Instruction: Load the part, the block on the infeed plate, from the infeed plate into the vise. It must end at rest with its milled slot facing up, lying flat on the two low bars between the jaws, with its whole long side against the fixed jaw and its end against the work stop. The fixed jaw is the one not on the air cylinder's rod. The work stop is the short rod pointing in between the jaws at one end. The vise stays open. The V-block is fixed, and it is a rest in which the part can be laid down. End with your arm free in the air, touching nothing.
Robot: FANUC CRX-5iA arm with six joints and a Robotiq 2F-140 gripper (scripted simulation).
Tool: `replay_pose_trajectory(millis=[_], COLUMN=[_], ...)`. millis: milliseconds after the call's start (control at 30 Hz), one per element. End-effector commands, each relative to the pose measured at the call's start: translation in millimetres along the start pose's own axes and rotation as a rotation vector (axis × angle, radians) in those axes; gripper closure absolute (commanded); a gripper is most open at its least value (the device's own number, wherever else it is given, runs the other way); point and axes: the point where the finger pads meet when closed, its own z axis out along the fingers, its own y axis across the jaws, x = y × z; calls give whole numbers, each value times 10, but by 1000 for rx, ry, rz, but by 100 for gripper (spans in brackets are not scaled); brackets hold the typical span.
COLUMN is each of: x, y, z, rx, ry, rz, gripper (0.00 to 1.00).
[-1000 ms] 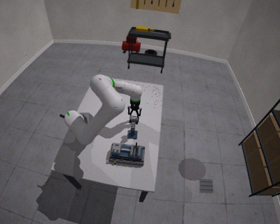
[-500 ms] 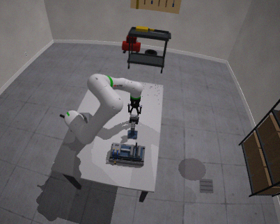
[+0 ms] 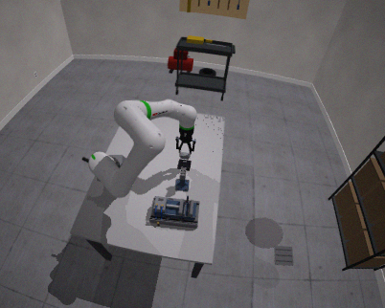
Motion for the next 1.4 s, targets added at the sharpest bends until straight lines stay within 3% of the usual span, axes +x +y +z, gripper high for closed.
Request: replay_pose_trajectory(millis=[0, 533, 1033, 1367], x=[1, 1, 2, 2], y=[1, 2, 2, 2], z=[-82, -699, -1047, -1143], rx=[0, 0, 0, 0], ry=[0, 0, 0, 0], rz=[0, 0, 0, 0], gripper=[100, 100, 100, 100])
